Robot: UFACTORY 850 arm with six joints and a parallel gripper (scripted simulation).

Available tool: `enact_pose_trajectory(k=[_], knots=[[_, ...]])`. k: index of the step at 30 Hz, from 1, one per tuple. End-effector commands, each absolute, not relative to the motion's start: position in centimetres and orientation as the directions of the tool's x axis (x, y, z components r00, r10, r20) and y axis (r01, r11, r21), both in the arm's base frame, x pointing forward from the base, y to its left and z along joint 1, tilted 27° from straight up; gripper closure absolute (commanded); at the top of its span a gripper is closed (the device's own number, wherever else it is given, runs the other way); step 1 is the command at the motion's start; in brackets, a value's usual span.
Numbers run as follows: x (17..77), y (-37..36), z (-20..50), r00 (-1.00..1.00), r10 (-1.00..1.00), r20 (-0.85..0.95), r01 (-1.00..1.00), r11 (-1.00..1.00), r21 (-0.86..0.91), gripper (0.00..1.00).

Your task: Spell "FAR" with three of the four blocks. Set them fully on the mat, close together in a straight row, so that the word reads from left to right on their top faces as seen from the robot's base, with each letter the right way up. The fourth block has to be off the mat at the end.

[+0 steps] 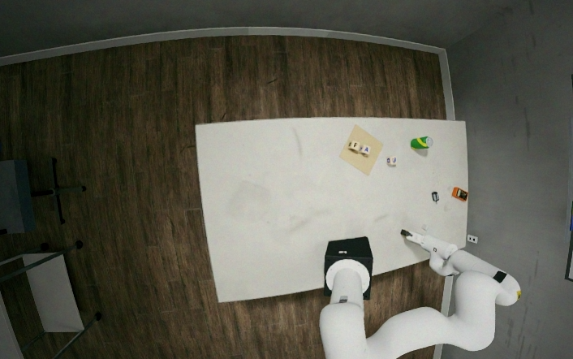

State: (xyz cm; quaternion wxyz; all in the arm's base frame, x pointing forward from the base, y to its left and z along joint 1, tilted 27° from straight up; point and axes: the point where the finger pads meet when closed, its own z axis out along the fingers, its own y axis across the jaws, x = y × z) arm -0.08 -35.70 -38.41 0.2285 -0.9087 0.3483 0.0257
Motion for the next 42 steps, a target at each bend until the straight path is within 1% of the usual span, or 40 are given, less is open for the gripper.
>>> enact_pose_trajectory(k=[1,19,35,42], knots=[[-0.1,-35.8,-38.4,0.756,-0.622,-0.205,-0.645,-0.653,-0.396,0.59],[-0.1,-36.0,-38.1,0.756,-0.622,-0.205,-0.645,-0.653,-0.396,0.59],[-1.1,-39.7,-30.4,0.756,-0.622,-0.205,-0.645,-0.653,-0.396,0.59],[-1.2,-40.1,-29.4,0.756,-0.622,-0.205,-0.645,-0.653,-0.396,0.59]])
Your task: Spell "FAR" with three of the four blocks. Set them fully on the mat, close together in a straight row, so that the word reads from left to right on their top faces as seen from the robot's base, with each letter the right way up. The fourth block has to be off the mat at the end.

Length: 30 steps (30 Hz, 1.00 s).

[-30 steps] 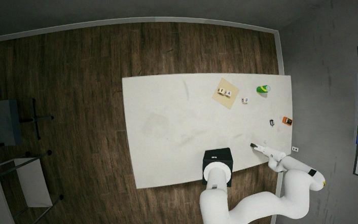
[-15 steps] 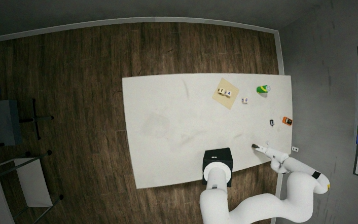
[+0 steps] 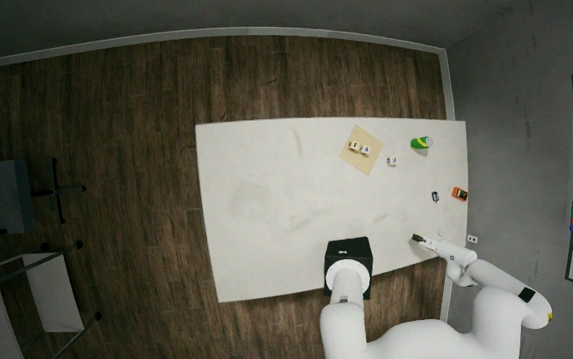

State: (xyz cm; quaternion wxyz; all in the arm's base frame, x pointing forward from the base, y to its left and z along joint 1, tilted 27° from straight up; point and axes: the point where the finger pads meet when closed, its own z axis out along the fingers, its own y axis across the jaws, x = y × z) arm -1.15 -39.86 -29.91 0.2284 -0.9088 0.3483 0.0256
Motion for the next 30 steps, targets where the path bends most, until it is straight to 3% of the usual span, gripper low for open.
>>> enact_pose_trajectory(k=[1,13,30], knots=[[-1.2,-40.1,-29.4,0.756,-0.622,-0.205,-0.645,-0.653,-0.396,0.59],[-0.1,-40.6,-29.2,0.730,-0.646,-0.222,-0.675,-0.630,-0.385,0.59],[13.4,-43.5,-26.6,0.391,-0.850,-0.354,-0.917,-0.325,-0.232,0.59]])
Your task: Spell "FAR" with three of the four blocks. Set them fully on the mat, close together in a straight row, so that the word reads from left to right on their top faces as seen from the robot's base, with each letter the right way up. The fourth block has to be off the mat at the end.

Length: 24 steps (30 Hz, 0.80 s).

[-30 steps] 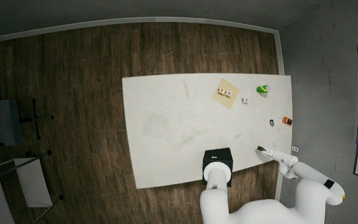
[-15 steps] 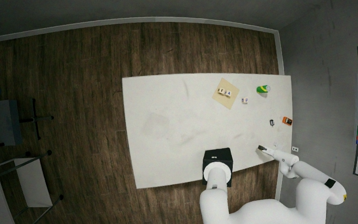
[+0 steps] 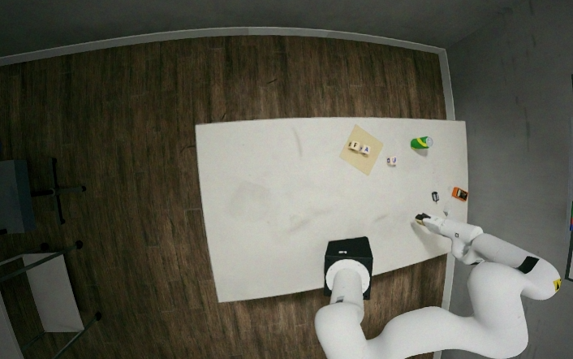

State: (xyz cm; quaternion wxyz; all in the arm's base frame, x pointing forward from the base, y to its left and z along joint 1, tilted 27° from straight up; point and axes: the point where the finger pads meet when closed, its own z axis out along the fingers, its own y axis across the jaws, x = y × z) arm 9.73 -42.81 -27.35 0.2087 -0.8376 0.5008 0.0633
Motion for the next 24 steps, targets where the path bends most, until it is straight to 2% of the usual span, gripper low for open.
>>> enact_pose_trajectory(k=[1,7,9,10,24], knots=[[14.3,-43.5,-26.5,0.368,-0.858,-0.359,-0.926,-0.304,-0.222,0.59],[19.6,-43.4,-25.4,0.229,-0.894,-0.384,-0.970,-0.178,-0.165,0.59],[19.6,-43.4,-25.4,0.229,-0.894,-0.384,-0.970,-0.178,-0.165,0.59],[22.0,-43.2,-24.9,0.165,-0.905,-0.393,-0.983,-0.119,-0.139,0.59],[34.4,-40.0,-22.3,-0.155,-0.895,-0.419,-0.984,0.178,-0.016,0.59]])
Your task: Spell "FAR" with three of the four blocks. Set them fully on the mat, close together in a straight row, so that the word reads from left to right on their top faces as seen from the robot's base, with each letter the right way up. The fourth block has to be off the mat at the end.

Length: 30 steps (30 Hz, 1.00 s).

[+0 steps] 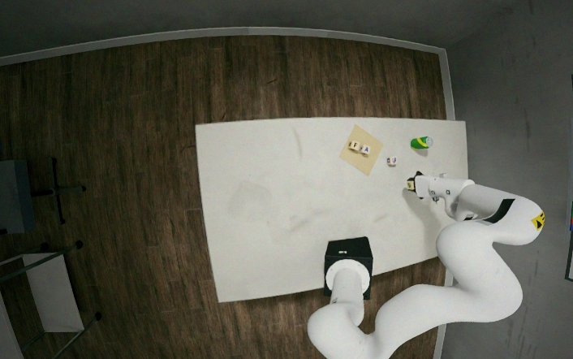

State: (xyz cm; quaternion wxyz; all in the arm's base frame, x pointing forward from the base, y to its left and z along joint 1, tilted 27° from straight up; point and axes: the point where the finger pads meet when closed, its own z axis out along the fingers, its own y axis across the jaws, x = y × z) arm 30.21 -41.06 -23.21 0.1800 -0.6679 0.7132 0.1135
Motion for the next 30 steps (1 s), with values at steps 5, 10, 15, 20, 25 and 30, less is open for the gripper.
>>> enact_pose_trajectory(k=[5,10,15,20,25,30], knots=[[38.4,-38.3,-21.4,-0.253,-0.870,-0.423,-0.963,0.269,0.023,0.59],[42.8,-35.9,-20.3,-0.362,-0.830,-0.425,-0.927,0.370,0.068,0.59],[47.1,-33.1,-19.1,-0.463,-0.777,-0.426,-0.879,0.462,0.113,0.59],[48.6,-32.0,-18.7,-0.498,-0.756,-0.425,-0.860,0.493,0.130,0.59],[49.0,-31.7,-18.5,-0.508,-0.749,-0.425,-0.854,0.502,0.135,0.59],[49.0,-31.7,-18.5,-0.508,-0.749,-0.425,-0.854,0.502,0.135,0.59]])
